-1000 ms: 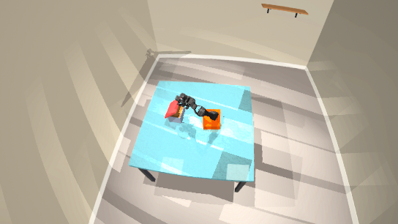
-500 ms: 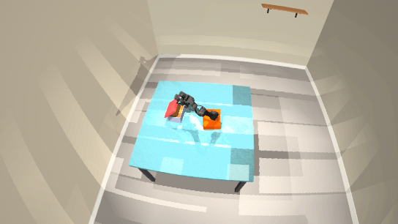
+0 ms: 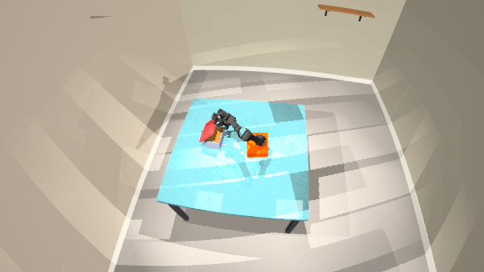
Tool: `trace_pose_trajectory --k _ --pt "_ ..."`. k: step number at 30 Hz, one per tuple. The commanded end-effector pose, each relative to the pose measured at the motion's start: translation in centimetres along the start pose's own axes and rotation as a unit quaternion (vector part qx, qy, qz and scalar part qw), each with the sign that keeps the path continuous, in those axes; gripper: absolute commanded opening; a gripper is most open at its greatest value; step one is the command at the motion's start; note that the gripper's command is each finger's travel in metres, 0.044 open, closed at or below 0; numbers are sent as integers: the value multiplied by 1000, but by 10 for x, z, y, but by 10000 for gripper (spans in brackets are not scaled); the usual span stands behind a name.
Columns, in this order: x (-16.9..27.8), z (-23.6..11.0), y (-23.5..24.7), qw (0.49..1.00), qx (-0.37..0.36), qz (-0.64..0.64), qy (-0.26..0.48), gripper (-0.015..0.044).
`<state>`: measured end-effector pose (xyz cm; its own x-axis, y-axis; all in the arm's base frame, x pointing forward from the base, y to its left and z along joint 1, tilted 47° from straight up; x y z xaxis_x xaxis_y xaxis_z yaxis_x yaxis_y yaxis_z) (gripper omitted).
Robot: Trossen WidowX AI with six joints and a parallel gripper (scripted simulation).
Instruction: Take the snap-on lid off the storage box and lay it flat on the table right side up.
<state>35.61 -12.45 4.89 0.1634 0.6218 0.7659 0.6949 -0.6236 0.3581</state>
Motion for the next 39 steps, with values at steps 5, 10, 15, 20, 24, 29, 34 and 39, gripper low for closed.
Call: trace_pose_trajectory --k 5,10,15,20,24,29,34,39 --pt "4 -1 -1 1000 -7 -8 3 0" --pt "14 -2 -4 1000 -6 -8 4 0" --pt "23 -3 -6 1000 -6 -8 4 0" --pt "33 -3 -8 1000 -6 -7 4 0" --pt "41 -4 -10 1000 -6 -7 4 0" --pt "51 -5 -12 1000 -6 -7 4 0" --pt "60 -6 -14 1000 -6 -7 4 0" --pt "70 -7 -17 1000 -6 -6 4 0"
Point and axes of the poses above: the point midway between the two fingers, 35 mm back from their tips, its own z axis out along the fingers, its own y axis across the jaws, x = y × z, the point moved 7 cm from there along -z, back along the fingers, and after that the axes turned 7 degrees about z, right-handed, at the moved point
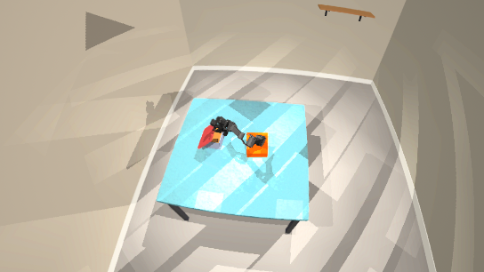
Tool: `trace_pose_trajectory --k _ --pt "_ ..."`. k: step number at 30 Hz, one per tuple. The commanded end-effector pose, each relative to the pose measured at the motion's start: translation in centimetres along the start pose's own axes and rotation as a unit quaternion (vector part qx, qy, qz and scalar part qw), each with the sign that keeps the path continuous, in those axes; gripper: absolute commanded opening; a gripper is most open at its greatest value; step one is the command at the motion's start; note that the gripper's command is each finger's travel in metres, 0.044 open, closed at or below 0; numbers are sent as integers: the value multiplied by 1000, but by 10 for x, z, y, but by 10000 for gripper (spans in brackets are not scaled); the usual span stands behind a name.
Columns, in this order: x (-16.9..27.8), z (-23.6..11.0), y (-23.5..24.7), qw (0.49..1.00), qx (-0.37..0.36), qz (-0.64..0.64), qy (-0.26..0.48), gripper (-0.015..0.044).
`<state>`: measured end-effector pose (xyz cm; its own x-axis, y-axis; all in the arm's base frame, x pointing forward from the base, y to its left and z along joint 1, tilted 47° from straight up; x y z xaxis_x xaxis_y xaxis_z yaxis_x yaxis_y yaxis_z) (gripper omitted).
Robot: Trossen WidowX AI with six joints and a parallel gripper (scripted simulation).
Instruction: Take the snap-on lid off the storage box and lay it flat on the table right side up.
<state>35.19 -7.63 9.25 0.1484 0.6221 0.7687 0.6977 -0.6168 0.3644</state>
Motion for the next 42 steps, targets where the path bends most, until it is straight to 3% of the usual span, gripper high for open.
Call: trace_pose_trajectory --k 1,42 --pt "9 -3 0 1000 -7 -2 -2 0" --pt "90 -10 -16 1000 -6 0 -1 0"
Point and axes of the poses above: the point midway between the two fingers, 35 mm back from their tips, its own z axis out along the fingers, its own y axis across the jaws, x = y × z, the point moved 7 cm from there along -z, back along the fingers, and after that the axes turned 7 degrees about z, right-handed, at the moved point
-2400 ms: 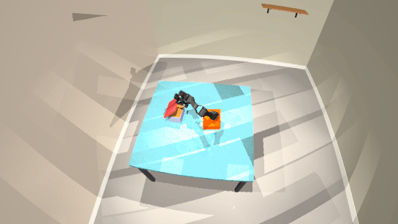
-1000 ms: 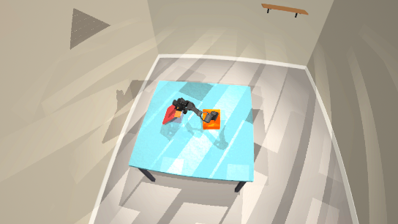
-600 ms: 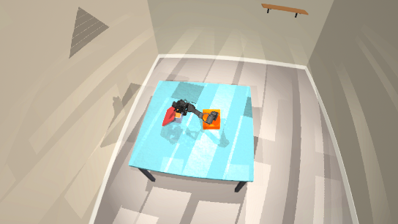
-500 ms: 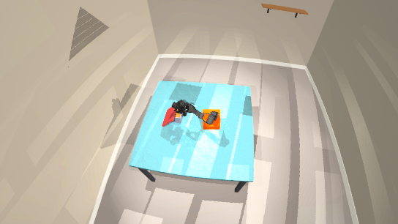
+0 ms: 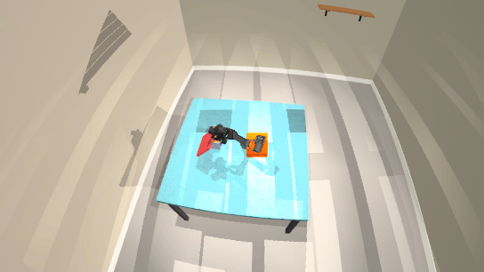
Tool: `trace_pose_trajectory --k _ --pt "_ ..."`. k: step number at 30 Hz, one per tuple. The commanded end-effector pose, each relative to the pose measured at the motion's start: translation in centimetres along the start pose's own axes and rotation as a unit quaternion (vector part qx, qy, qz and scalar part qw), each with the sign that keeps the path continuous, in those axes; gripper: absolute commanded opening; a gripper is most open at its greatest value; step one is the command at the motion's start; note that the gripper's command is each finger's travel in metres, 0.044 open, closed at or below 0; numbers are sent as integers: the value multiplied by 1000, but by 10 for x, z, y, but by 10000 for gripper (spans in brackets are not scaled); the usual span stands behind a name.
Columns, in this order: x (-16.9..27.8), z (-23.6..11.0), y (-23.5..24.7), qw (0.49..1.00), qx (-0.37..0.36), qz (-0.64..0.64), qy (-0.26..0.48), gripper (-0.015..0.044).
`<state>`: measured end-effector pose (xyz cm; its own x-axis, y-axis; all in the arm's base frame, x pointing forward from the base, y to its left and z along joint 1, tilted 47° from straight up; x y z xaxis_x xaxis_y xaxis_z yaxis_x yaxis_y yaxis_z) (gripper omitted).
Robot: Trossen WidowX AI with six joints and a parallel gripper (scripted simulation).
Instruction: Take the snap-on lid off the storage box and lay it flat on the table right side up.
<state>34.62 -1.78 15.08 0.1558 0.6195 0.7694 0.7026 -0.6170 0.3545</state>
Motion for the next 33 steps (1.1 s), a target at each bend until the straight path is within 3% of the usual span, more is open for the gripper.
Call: trace_pose_trajectory --k 1,33 --pt "11 -4 2 1000 -10 -4 1 0" --pt "74 -10 -11 1000 -10 -3 2 0"
Point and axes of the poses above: the point midway between the two fingers, 35 mm back from their tips, its own z axis out along the fingers, its own y axis across the jaws, x = y × z, the point moved 7 cm from there along -z, back along the fingers, and after that the axes turned 7 degrees about z, right-handed, at the moved point
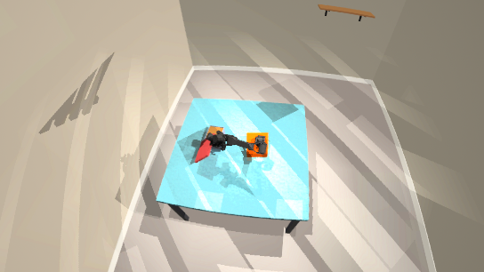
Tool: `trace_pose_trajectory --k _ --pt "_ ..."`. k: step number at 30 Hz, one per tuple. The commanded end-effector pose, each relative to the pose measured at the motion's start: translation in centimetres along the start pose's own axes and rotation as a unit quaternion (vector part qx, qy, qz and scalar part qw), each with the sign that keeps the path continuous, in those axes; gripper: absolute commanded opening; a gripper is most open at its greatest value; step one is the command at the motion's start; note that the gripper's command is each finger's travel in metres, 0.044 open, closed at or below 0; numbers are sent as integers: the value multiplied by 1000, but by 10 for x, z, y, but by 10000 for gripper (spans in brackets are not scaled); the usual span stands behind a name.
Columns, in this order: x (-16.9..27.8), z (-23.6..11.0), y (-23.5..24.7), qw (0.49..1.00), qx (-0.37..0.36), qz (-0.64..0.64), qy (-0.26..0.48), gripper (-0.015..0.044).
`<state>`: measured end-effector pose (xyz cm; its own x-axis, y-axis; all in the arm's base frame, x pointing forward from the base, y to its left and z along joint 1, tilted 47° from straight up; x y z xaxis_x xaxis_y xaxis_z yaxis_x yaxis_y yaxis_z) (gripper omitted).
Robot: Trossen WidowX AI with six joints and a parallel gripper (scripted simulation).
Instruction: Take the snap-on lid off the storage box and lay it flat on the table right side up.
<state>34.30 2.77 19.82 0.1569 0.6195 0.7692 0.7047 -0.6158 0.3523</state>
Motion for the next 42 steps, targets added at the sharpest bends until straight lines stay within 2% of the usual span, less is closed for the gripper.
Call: trace_pose_trajectory --k 1,42 --pt "12 -5 2 1000 -12 -3 3 0" --pt "92 -13 -14 1000 -12 -2 4 0"
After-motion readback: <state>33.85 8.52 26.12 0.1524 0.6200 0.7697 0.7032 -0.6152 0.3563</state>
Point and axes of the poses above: the point midway between the two fingers, 35 mm back from their tips, its own z axis out along the fingers, its own y axis across the jaws, x = y × z, the point moved 7 cm from there along -z, back along the fingers, and after that the axes turned 7 degrees about z, right-handed, at the moved point
